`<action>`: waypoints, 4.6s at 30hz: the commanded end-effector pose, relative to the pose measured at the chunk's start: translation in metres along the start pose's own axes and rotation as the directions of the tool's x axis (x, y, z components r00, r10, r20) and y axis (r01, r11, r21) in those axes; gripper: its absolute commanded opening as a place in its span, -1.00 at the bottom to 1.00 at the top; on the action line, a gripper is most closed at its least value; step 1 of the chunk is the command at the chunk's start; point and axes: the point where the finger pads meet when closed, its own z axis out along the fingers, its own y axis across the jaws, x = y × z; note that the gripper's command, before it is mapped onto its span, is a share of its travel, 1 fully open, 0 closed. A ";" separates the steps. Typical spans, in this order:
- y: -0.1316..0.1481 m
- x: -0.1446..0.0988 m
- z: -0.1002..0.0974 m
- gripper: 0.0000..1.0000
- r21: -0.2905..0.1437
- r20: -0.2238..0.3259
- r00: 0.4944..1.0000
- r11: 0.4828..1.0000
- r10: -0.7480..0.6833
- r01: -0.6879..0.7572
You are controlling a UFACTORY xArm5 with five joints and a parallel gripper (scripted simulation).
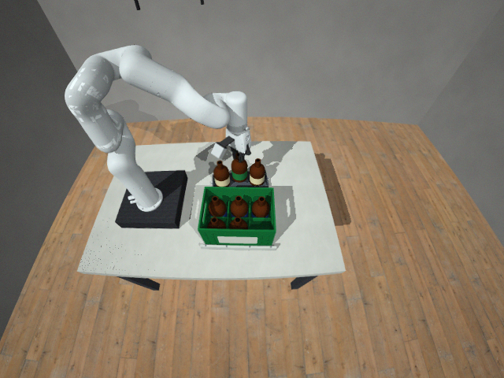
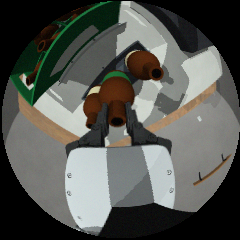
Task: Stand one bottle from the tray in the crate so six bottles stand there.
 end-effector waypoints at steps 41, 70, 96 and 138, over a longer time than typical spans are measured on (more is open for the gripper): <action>-0.001 -0.001 -0.038 -1.00 0.002 0.003 1.000 1.000 0.000 0.000; -0.001 -0.001 -0.041 -1.00 0.002 0.003 1.000 1.000 0.000 0.000; -0.001 -0.001 -0.058 -1.00 0.002 0.003 1.000 1.000 0.000 0.000; -0.001 -0.001 -0.081 -1.00 0.002 0.003 1.000 1.000 0.000 0.000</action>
